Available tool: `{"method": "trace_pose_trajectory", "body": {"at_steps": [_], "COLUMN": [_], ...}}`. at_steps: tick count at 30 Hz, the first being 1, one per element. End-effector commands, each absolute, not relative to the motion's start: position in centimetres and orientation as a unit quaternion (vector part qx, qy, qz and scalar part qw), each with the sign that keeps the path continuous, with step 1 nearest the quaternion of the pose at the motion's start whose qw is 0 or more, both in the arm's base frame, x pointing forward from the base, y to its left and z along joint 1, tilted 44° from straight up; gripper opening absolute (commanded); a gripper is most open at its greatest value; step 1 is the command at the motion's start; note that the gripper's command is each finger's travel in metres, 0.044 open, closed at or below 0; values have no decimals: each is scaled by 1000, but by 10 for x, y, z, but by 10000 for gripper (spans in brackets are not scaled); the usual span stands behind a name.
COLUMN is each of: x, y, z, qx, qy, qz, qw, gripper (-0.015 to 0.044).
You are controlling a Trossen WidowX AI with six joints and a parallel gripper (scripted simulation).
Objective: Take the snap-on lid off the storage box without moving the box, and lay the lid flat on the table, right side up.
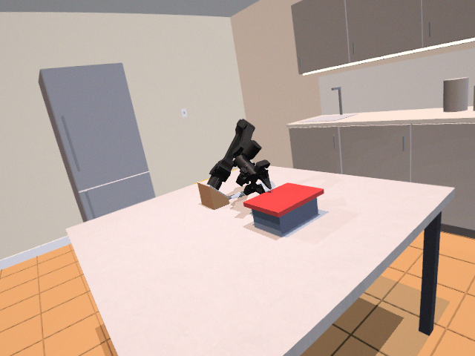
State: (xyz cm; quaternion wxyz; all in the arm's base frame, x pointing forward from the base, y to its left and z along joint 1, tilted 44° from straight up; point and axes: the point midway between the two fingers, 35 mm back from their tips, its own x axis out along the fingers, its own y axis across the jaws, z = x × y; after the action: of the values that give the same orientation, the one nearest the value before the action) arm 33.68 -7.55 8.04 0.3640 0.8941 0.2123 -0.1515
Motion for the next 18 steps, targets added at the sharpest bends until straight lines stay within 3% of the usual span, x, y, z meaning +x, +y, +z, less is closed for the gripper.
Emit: {"method": "trace_pose_trajectory", "body": {"at_steps": [1,5,8,18], "x": [343,346,346,346], "y": [-74,-72,-72,-72], "z": [77,75,75,75], "qx": [896,896,896,896], "qy": [210,210,210,210], "qz": [-153,-152,-152,-152], "qw": [361,361,361,361], "gripper": [235,235,156,90]}}
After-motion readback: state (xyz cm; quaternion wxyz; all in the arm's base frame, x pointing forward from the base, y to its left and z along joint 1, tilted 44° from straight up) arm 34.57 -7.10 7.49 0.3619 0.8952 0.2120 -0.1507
